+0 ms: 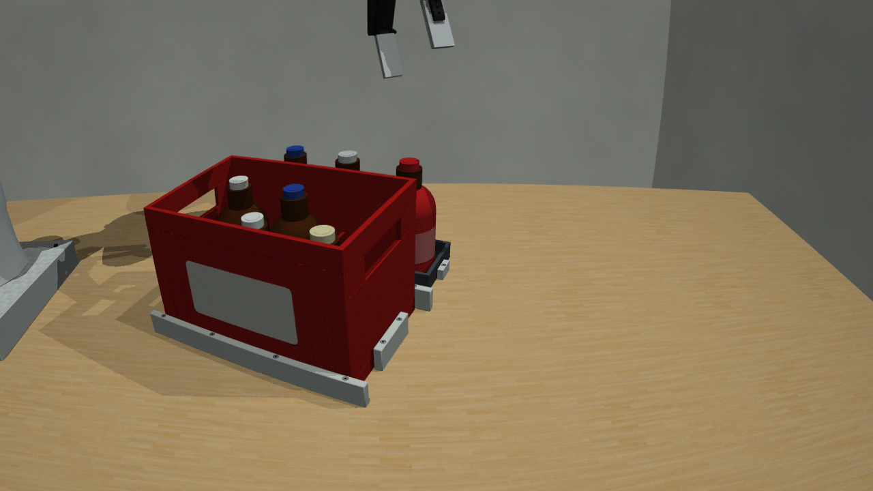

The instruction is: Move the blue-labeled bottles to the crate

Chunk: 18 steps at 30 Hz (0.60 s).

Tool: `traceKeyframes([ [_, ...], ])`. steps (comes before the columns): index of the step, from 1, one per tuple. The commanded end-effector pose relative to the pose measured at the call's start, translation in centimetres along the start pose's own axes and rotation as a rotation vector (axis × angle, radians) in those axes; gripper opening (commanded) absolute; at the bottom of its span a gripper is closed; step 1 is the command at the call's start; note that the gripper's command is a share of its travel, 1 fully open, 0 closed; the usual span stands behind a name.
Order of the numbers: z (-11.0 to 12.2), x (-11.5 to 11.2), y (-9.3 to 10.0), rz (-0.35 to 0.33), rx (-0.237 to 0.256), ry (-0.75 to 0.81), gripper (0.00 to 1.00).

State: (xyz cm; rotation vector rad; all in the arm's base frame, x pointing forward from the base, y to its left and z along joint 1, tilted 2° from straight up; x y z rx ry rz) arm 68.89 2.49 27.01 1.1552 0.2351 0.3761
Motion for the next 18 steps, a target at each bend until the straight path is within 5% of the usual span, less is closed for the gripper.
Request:
traceKeyframes([
  [1,0.3,-1.7,-0.5,0.007,0.056,0.103,1.00],
  [2,0.3,-1.7,-0.5,0.007,0.056,0.103,1.00],
  [3,1.7,-4.9,-1.7,-0.014,0.106,0.088,1.00],
  [6,1.7,-4.9,-1.7,-0.014,0.106,0.088,1.00],
  [7,2.9,-8.1,-2.8,-0.029,0.158,0.071,1.00],
  [10,2.9,-8.1,-2.8,-0.029,0.158,0.071,1.00],
  [11,3.8,-11.1,-3.7,-0.039,0.209,0.053,1.00],
  [15,3.8,-11.1,-3.7,-0.039,0.209,0.053,1.00],
  [16,4.3,-14.0,-4.5,-0.043,0.257,0.033,1.00],
  [18,4.3,-14.0,-4.5,-0.043,0.257,0.033,1.00],
])
Point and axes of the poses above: the point where the finger pads meet when closed, its own y axis back along the fingers, its own z axis across the jaws, x = y × z, the point moved 2 cm from there along y, back along the fingers, and after that the axes turned 5 degrees about y, right-handed, at the moved point
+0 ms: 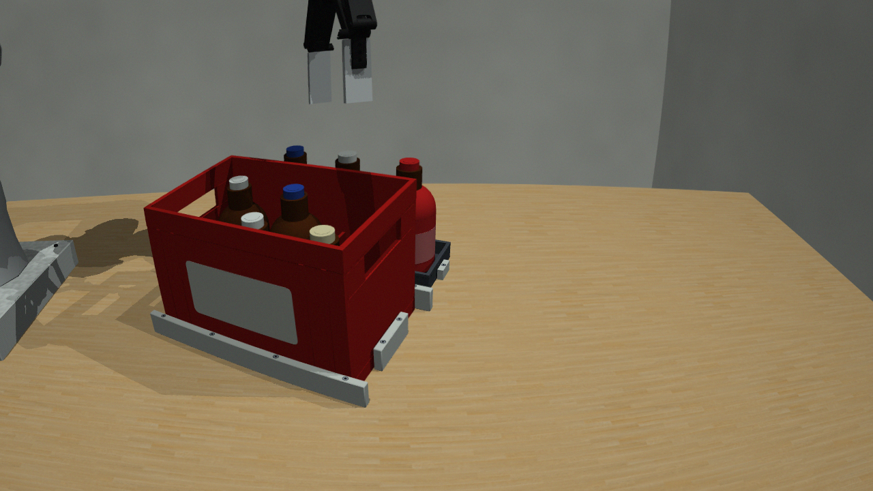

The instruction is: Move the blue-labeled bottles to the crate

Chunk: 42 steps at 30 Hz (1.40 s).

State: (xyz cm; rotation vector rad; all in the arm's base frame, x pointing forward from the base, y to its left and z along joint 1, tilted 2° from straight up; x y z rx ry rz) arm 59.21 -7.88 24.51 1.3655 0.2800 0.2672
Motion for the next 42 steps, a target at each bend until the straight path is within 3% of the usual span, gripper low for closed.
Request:
traceKeyframes([
  [1,0.8,-3.4,-1.0,0.017,0.081,0.065,1.00],
  [3,0.8,-3.4,-1.0,0.017,0.081,0.065,1.00],
  [4,1.2,-5.5,-1.6,0.021,0.119,0.048,1.00],
  [6,1.2,-5.5,-1.6,0.021,0.119,0.048,1.00],
  [7,1.4,-7.3,-2.1,0.027,0.152,0.034,1.00],
  [12,1.5,-10.3,-2.9,0.042,0.209,0.008,1.00],
  [42,1.5,-10.8,-3.0,0.045,0.219,0.003,1.00],
])
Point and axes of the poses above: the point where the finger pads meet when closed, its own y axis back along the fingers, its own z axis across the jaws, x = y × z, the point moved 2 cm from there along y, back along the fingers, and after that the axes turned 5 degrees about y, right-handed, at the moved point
